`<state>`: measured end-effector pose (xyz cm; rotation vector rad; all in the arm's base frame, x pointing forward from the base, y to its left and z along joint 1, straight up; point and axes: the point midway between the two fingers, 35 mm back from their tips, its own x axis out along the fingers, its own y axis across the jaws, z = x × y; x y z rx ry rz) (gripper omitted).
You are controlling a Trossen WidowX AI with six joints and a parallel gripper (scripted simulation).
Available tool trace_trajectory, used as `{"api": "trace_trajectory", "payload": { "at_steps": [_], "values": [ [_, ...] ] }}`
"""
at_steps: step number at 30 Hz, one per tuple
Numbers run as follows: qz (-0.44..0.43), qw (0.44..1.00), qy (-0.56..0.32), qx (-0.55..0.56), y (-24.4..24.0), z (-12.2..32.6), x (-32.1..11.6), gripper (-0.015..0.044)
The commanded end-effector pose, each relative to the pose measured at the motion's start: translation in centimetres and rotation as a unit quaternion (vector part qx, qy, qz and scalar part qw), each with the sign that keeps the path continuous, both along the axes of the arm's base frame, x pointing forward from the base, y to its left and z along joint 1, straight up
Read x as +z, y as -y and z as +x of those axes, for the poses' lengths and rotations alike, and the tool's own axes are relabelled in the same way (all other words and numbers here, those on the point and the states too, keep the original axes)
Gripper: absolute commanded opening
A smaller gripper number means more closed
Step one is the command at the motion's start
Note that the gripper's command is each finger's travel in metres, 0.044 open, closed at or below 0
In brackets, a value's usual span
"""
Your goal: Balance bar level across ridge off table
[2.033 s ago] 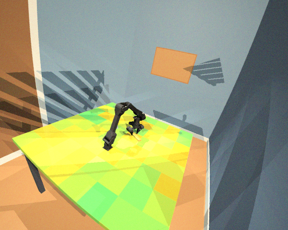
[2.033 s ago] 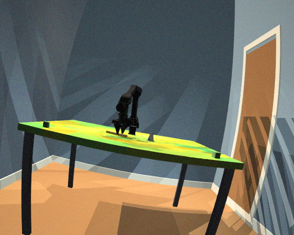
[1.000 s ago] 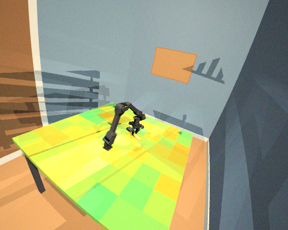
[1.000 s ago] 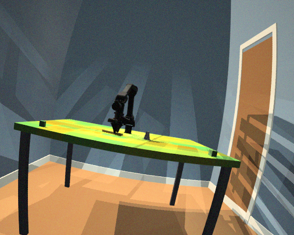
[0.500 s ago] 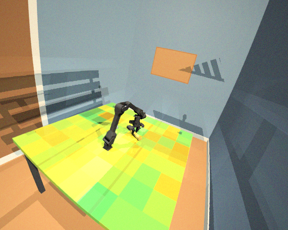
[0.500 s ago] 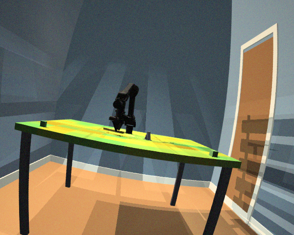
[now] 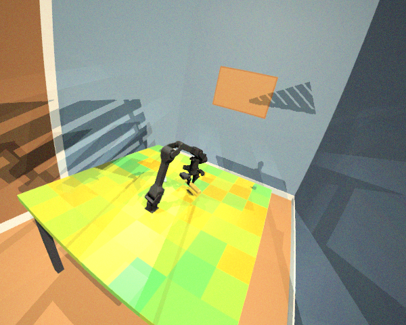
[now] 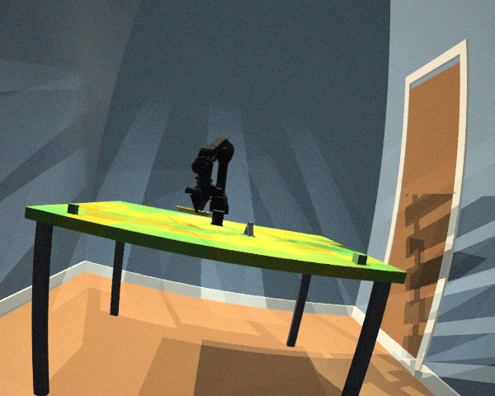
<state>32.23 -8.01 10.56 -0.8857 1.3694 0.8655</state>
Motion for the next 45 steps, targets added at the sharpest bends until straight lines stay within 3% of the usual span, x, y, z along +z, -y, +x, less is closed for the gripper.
{"api": "trace_trajectory", "payload": {
  "at_steps": [1,19,45],
  "values": [
    [-0.003,1.0,0.007,-0.001,0.1,0.1,1.5,0.0],
    [-0.003,1.0,0.005,-0.004,-0.3,-0.5,5.2,0.0],
    [0.004,0.995,0.006,-0.098,-9.5,1.7,5.4,0.0]
  ]
}}
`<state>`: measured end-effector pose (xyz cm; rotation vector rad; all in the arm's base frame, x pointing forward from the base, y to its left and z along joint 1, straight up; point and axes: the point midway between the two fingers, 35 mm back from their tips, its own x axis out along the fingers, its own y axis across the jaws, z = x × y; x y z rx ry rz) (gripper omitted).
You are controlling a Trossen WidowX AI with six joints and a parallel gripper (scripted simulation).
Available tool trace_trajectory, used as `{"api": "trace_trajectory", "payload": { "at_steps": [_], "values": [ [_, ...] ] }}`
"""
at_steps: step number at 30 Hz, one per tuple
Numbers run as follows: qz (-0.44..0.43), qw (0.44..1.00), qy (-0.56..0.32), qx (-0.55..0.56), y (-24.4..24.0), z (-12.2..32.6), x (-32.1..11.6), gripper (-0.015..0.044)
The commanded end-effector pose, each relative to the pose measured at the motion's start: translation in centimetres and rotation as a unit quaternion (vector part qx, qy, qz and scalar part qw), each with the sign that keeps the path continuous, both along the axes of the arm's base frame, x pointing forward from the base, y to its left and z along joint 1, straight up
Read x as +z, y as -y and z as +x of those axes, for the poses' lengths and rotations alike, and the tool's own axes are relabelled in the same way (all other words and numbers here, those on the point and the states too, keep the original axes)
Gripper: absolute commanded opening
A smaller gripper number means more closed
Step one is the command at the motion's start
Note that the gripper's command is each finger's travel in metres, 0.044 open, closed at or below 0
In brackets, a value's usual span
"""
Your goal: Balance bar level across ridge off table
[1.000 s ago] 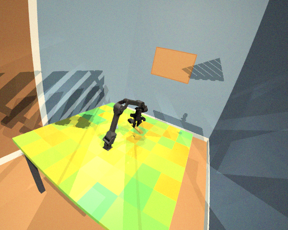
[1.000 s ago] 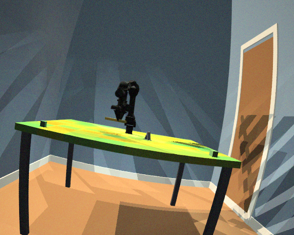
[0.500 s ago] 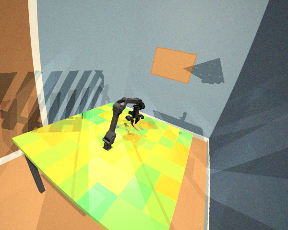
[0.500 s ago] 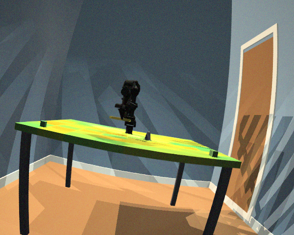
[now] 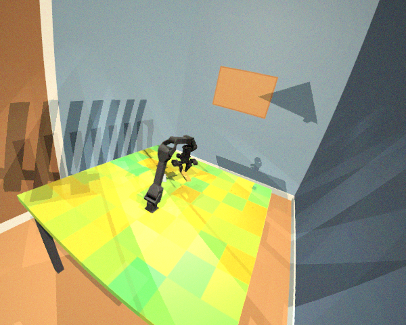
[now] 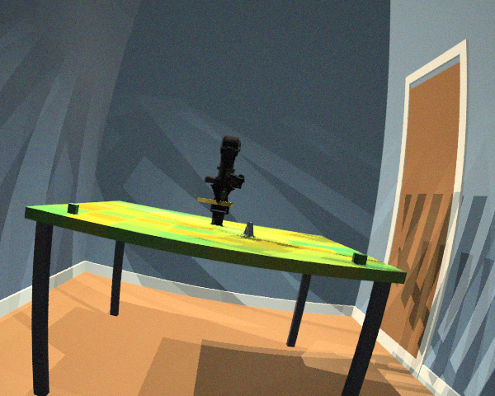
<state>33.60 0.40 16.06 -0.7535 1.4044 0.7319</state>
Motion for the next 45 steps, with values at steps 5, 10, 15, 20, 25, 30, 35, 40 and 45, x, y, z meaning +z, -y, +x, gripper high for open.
{"api": "trace_trajectory", "payload": {
  "at_steps": [5,10,15,20,25,30,35,40,45],
  "values": [
    [0.001,1.0,-0.001,-0.03,-3.0,0.5,0.0,0.0],
    [0.002,0.999,-0.001,-0.049,-4.9,0.5,0.0,0.0],
    [0.004,0.998,-0.002,-0.067,-6.8,0.4,0.1,0.0],
    [0.006,0.996,-0.002,-0.086,-8.7,0.3,0.1,0.0],
    [0.007,0.995,-0.002,-0.104,-10.6,0.0,0.1,0.0],
    [0.009,0.992,-0.003,-0.123,-12.4,-0.3,0.1,0.0],
    [0.01,0.99,-0.003,-0.141,-14.2,-0.7,0.2,0.0],
    [0.011,0.988,-0.004,-0.157,-15.7,-1.0,0.2,0.0],
    [0.011,0.988,-0.004,-0.157,-15.7,-1.0,-0.2,0.0]
  ]
}}
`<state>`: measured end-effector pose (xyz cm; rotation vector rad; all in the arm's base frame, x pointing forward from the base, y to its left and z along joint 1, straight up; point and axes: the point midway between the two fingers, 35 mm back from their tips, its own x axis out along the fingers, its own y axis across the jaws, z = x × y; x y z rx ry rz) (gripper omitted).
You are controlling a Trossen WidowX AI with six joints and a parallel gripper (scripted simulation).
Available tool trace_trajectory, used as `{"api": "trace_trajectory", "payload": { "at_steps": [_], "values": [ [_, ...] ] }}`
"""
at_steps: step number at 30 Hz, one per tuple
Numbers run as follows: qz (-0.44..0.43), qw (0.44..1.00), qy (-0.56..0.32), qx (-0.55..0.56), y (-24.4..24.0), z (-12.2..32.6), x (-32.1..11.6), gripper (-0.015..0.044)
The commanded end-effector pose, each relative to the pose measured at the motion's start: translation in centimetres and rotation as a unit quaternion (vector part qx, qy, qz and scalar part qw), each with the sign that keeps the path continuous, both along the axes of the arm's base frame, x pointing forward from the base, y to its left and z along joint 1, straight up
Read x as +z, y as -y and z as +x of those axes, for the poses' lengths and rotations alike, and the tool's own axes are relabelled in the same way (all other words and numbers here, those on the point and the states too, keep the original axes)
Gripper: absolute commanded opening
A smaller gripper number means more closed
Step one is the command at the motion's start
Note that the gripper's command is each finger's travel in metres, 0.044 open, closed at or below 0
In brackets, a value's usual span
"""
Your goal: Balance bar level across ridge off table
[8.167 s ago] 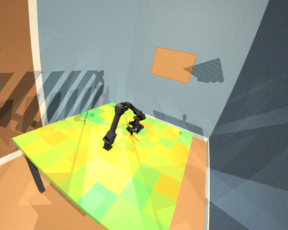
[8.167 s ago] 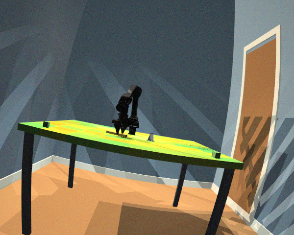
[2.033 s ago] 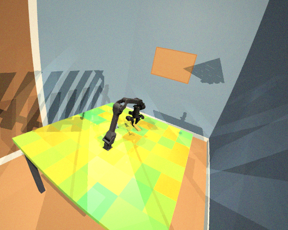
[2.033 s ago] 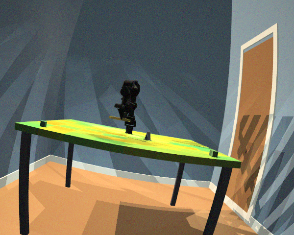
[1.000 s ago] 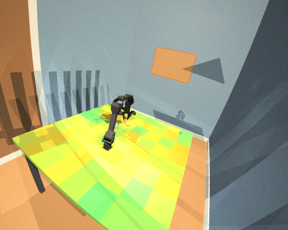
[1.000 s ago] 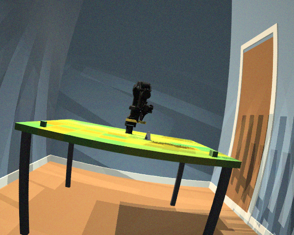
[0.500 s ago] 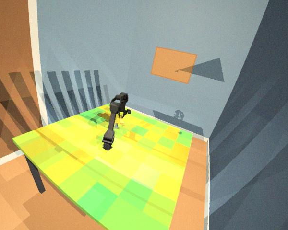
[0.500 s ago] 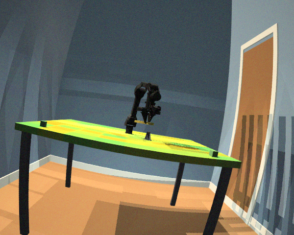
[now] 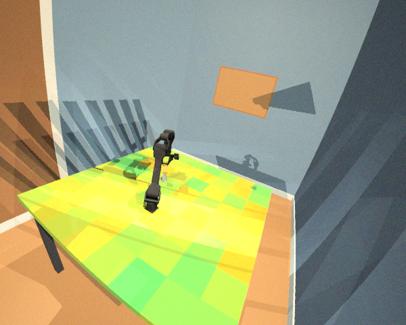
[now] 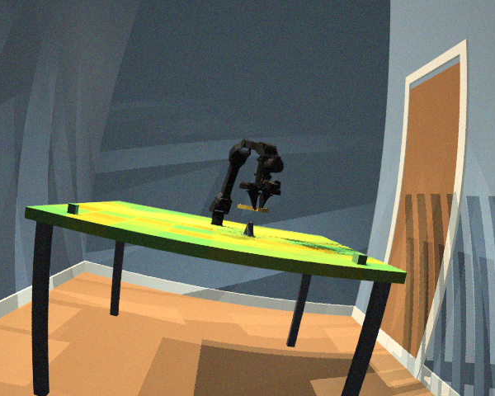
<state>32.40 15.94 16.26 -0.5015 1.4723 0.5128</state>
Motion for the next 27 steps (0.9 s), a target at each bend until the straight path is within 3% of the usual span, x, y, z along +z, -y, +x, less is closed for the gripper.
{"api": "trace_trajectory", "payload": {
  "at_steps": [1,27],
  "values": [
    [-0.001,1.0,-0.001,-0.005,-0.2,0.2,-0.5,0.0],
    [-0.001,1.0,-0.001,-0.006,-0.1,0.3,-4.3,0.0]
  ]
}}
